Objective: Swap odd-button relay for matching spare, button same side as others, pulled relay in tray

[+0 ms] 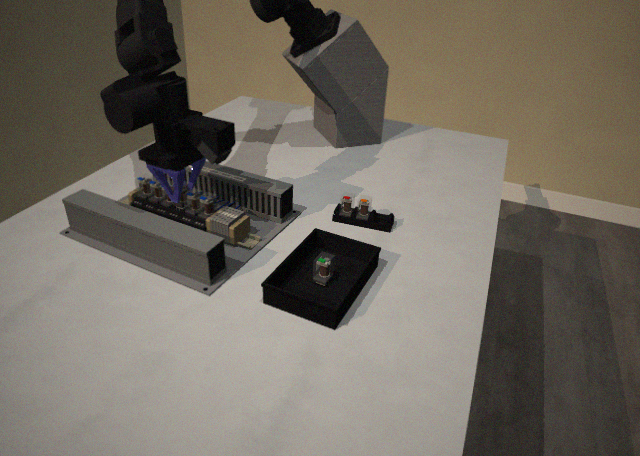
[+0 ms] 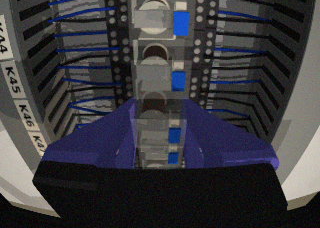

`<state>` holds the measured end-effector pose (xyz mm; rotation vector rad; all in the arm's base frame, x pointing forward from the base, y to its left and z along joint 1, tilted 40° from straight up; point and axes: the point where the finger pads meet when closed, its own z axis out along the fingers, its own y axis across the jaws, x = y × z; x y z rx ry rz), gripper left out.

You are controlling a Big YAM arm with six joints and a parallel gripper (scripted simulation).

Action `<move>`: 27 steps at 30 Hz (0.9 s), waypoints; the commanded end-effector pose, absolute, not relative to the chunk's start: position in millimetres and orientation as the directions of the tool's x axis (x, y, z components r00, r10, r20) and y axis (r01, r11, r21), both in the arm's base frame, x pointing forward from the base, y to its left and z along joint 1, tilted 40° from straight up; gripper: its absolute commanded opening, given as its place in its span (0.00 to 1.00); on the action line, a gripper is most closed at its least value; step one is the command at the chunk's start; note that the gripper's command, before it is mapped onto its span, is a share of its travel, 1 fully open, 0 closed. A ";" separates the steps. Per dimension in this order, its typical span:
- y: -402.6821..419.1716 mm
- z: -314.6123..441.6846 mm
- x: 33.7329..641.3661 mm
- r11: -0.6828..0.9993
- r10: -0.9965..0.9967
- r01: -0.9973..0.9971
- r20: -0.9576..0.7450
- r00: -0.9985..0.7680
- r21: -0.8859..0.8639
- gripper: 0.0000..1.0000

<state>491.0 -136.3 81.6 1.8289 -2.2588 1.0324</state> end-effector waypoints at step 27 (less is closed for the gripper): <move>-129.9 100.0 508.5 0.052 -0.853 -0.863 0.426 -0.300 -0.502 0.00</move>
